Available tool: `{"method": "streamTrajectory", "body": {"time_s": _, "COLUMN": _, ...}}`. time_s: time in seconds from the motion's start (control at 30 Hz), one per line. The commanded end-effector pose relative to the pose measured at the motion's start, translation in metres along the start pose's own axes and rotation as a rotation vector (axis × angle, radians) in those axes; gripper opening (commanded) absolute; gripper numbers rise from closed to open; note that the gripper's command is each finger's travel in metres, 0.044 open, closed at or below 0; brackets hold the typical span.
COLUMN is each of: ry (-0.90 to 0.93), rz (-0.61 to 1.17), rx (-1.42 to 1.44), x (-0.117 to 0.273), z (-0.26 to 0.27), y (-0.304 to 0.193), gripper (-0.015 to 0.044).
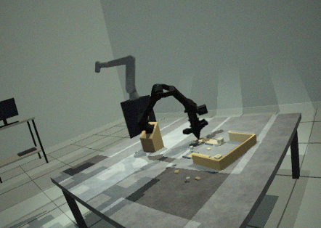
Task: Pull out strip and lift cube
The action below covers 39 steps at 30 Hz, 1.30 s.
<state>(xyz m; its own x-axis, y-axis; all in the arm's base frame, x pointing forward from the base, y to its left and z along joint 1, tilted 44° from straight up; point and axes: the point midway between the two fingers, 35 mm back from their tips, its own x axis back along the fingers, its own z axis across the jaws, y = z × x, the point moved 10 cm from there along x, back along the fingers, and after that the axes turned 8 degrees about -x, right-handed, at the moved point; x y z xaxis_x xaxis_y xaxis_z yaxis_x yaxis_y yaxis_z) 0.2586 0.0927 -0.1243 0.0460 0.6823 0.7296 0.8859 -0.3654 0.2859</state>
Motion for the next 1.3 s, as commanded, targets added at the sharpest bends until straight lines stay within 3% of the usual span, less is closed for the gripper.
{"method": "streamTrajectory", "body": {"time_s": 0.0, "ry": -0.018, "rz": 0.028, "rx": 0.009, "x": -0.006, "z": -0.006, "y": -0.012, "gripper": 0.0}}
{"method": "streamTrajectory", "body": {"time_s": 1.27, "ry": -0.018, "rz": 0.028, "rx": 0.009, "x": -0.006, "z": -0.008, "y": -0.026, "gripper": 0.0}}
